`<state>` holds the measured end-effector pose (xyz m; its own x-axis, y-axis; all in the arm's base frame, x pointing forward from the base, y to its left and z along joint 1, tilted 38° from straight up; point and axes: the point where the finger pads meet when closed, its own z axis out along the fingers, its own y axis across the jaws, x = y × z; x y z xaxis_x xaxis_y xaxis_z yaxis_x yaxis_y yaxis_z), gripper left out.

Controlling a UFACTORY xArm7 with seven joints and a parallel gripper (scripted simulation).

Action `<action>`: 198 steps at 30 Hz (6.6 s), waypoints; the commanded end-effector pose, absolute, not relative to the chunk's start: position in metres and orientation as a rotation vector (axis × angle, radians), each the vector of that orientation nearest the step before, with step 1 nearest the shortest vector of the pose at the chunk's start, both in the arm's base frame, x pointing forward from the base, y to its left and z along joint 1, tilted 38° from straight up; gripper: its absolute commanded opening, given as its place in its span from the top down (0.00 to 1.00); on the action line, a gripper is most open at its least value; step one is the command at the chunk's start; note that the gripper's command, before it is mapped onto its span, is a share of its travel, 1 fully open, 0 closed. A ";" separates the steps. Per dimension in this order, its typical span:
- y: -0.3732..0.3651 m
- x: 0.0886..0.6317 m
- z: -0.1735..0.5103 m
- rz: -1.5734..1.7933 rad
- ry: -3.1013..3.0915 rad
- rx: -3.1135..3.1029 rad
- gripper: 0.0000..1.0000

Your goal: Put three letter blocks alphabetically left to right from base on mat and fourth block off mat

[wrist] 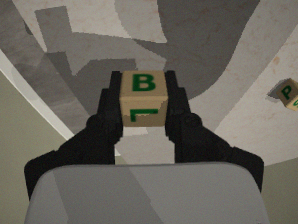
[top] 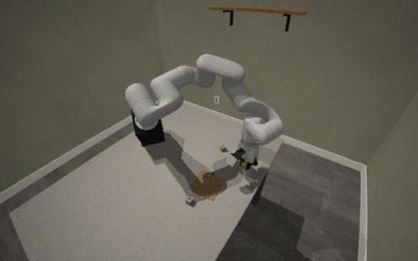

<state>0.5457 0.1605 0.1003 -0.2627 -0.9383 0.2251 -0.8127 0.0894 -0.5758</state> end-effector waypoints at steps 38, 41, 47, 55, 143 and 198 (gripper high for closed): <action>0.163 0.516 0.144 -0.807 2.340 -1.290 0.73; 0.161 0.515 0.145 -0.788 2.361 -1.220 0.73; 0.154 0.511 0.148 -0.727 2.417 -1.003 0.73; 0.144 0.505 0.151 -0.642 2.468 -0.721 0.73; 0.006 0.406 0.138 0.185 1.759 1.753 0.73; -0.026 0.455 0.060 0.186 1.757 1.753 0.73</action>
<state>0.4541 -0.0260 0.0602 0.0962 0.9371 -0.3355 0.8483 0.0991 0.5202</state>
